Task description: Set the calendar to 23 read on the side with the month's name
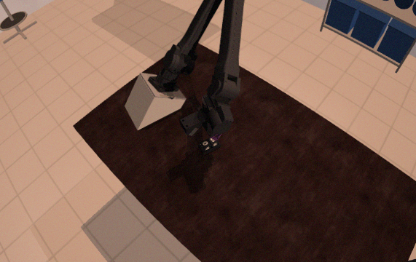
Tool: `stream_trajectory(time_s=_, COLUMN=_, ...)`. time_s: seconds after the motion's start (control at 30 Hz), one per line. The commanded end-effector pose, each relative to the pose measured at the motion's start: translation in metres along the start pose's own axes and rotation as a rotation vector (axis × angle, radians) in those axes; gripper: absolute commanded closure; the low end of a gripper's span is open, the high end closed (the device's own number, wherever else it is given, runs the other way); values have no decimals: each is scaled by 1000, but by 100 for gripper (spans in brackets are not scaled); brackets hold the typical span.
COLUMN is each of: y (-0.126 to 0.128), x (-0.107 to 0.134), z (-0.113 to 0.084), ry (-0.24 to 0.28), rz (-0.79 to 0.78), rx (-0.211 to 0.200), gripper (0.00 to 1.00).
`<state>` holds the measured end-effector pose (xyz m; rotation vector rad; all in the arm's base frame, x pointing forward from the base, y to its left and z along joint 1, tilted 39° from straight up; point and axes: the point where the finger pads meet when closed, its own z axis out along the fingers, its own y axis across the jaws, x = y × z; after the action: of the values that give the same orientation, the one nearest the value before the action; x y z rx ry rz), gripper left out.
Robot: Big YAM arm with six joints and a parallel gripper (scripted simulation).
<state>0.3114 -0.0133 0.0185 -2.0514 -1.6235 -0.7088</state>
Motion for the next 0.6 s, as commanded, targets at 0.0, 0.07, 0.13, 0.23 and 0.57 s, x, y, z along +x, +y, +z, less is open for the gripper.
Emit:
stream_trajectory(time_s=0.0, y=2, x=-3, z=7, ry=0, rz=18, rx=-2, gripper=54)
stream_trajectory(time_s=0.07, y=3, x=-1, z=10, ry=1, rz=14, rx=-1, gripper=54)
stream_trajectory(time_s=0.13, y=7, x=-1, z=10, ry=-1, rz=9, rx=-7, gripper=54)
stream_trajectory(time_s=0.23, y=7, x=-7, z=8, ry=-1, rz=30, rx=-20, gripper=54)
stream_trajectory(time_s=0.57, y=7, x=-2, z=19, ry=-1, rz=12, rx=-10, gripper=54)
